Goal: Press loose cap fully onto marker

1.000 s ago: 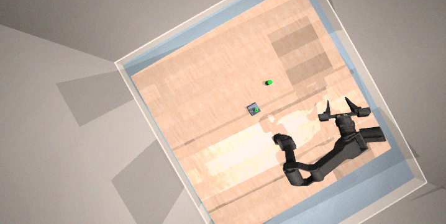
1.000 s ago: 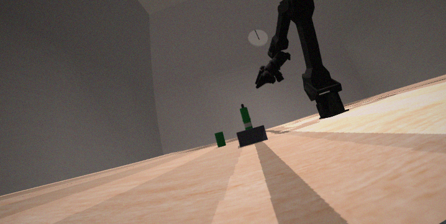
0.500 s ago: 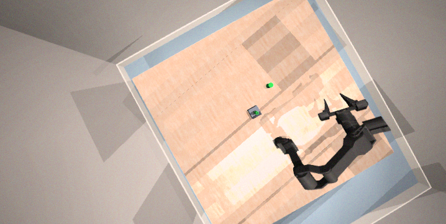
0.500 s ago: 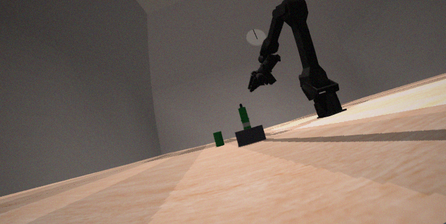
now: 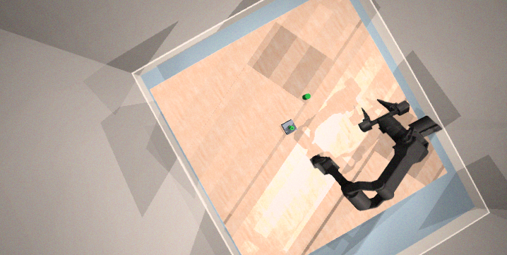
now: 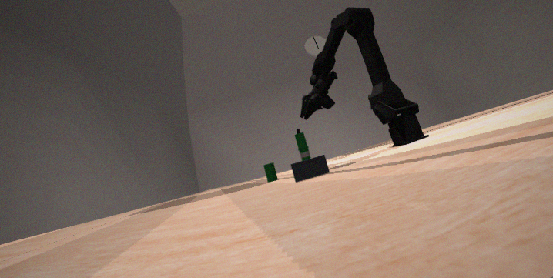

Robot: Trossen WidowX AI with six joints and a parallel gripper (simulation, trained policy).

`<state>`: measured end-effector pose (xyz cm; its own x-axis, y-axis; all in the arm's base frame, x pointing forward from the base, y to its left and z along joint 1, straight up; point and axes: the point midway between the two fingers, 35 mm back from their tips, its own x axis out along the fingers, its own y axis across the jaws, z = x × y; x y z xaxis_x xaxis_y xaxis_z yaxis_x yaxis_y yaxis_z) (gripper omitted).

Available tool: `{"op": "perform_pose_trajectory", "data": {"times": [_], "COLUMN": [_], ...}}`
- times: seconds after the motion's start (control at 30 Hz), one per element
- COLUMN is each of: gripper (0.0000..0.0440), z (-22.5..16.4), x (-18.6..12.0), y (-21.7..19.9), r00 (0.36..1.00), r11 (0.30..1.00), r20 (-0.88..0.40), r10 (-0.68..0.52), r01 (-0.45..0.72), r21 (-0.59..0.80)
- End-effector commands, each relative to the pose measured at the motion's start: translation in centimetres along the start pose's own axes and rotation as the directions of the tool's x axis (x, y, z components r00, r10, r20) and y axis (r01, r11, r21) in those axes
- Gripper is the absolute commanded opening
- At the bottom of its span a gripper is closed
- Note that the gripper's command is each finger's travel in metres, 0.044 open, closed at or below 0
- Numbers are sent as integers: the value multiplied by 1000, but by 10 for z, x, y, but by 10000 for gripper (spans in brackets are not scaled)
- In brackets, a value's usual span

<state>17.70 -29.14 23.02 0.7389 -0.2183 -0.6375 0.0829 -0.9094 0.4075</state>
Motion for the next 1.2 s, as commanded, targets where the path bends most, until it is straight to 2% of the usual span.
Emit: {"op": "perform_pose_trajectory", "data": {"times": [0.0, 0.53, 1.17], "gripper": [327, 326, 324], "z": [-1, -12, -26], "x": [7, 41, 76], "y": [-1, -11, -25], "r00": [999, 977, 920], "r11": [999, 980, 935], "r20": [17, 94, 201], "r10": [-35, -194, -336], "r01": [35, 197, 352], "r21": [-8, -31, -50]}}
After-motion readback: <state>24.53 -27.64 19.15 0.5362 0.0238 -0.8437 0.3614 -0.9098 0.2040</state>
